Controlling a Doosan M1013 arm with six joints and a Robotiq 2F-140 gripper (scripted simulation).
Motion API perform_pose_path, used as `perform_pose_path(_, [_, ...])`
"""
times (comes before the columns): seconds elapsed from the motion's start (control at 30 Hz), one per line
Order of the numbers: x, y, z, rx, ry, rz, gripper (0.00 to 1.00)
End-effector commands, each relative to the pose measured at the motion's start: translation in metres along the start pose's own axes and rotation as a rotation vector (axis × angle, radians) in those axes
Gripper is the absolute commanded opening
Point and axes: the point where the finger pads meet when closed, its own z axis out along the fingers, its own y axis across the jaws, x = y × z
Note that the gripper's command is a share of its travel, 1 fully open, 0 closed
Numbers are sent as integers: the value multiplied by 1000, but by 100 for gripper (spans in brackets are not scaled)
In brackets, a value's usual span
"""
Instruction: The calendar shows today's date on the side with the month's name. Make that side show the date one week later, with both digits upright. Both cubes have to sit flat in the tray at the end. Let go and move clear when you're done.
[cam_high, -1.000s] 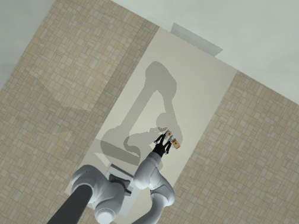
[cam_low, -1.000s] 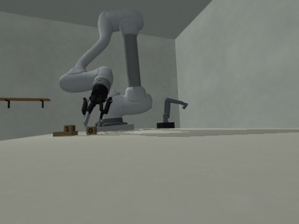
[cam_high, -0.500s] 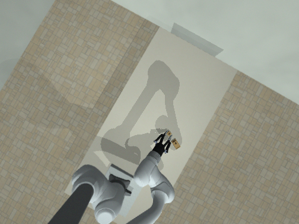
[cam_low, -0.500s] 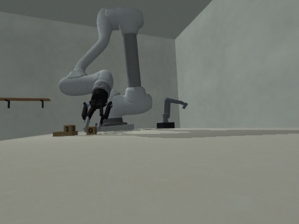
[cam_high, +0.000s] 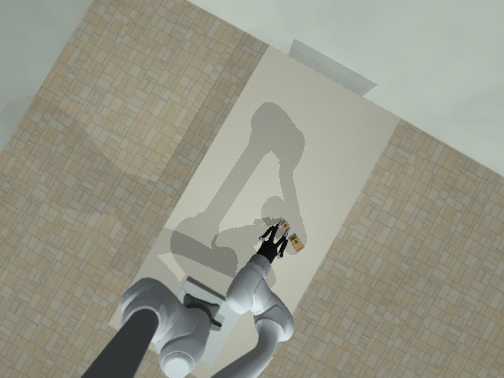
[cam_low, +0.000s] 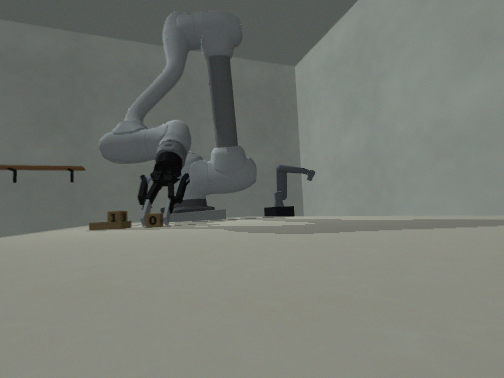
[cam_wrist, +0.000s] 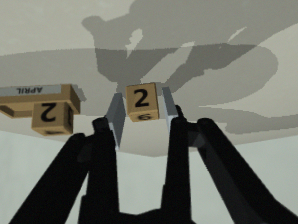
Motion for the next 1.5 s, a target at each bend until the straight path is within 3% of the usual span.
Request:
perform_pose_path(0.0, [0,0,0,0,0,0,36])
perform_pose_path(1.23, [0,0,0,0,0,0,36])
perform_pose_path(1.27, [0,0,0,0,0,0,25])
perform_pose_path(1.47, [0,0,0,0,0,0,25])
